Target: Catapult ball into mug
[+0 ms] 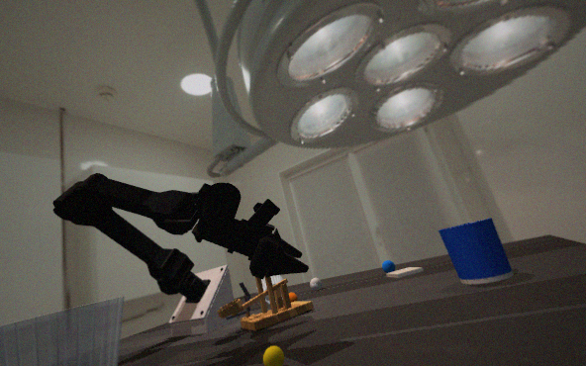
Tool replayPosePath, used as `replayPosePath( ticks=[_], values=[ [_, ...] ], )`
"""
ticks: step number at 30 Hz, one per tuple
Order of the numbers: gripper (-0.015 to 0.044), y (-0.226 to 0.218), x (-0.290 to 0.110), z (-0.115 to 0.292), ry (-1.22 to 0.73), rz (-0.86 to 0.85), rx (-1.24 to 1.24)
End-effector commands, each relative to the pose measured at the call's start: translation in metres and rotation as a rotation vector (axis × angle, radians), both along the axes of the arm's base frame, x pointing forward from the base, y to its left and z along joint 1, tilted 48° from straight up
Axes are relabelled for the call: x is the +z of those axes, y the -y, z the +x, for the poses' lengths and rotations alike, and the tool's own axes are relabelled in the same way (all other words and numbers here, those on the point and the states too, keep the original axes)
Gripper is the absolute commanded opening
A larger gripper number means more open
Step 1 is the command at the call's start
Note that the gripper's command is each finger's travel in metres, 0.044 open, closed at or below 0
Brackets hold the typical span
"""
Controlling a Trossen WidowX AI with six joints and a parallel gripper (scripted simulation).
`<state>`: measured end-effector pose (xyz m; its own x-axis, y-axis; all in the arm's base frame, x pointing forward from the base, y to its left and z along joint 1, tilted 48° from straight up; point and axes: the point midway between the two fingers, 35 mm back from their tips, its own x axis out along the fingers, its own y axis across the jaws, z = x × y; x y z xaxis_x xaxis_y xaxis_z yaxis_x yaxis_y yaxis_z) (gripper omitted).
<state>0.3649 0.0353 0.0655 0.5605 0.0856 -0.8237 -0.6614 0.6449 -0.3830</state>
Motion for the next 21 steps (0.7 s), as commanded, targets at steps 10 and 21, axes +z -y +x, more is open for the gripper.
replayPosePath(
  ticks=[10, 21],
  values=[
    [0.0440, -0.032, -0.041, -0.037, -0.328, -0.227, -0.018],
    [0.0440, -0.049, -0.050, -0.070, -0.505, -0.513, 0.005]
  ],
)
